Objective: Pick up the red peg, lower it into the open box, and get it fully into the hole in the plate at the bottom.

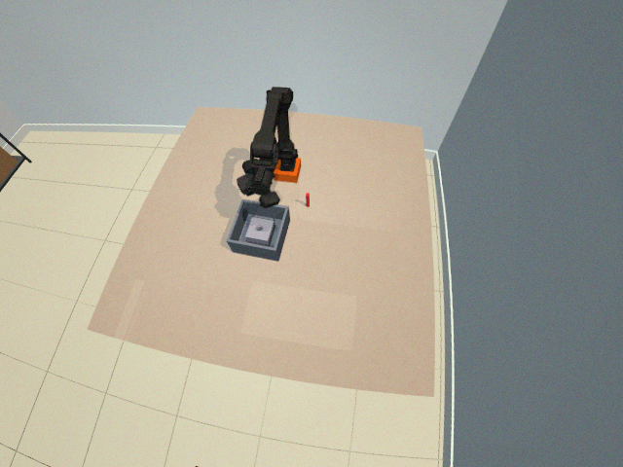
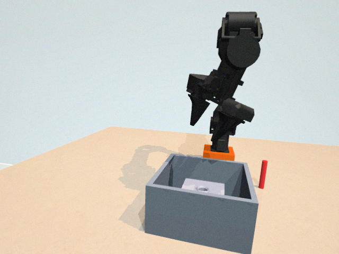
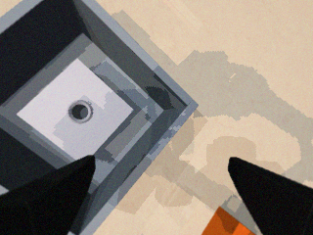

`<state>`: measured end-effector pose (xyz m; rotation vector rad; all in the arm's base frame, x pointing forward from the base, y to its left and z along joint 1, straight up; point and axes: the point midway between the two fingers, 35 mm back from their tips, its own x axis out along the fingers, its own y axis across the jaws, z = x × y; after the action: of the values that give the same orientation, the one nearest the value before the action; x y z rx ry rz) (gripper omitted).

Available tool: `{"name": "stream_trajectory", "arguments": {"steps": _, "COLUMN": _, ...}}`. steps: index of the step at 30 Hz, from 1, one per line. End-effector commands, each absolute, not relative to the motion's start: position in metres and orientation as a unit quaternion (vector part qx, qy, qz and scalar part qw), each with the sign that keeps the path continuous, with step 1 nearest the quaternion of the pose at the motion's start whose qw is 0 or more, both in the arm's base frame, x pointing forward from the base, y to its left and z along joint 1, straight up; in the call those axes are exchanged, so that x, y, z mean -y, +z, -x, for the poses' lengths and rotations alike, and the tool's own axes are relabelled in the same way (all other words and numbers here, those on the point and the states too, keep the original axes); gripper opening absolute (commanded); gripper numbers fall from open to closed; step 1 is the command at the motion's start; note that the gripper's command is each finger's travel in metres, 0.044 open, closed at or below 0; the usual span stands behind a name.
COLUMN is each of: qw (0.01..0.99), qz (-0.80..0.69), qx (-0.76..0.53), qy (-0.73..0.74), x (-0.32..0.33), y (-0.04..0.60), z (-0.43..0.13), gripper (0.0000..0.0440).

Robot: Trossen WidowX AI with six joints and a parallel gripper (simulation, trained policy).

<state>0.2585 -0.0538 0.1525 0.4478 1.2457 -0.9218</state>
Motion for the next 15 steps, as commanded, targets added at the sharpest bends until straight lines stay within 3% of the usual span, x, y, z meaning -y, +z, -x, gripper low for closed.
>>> {"name": "stream_trajectory", "arguments": {"steps": 1, "qw": 0.694, "qz": -0.209, "qx": -0.566, "qy": -0.392, "x": 0.026, "y": 0.154, "z": -0.257, "gripper": 0.0440}}
{"name": "stream_trajectory", "arguments": {"steps": 15, "qw": 0.660, "qz": -0.215, "qx": -0.625, "qy": -0.356, "x": -0.068, "y": 0.138, "z": -0.214, "gripper": 0.0440}}
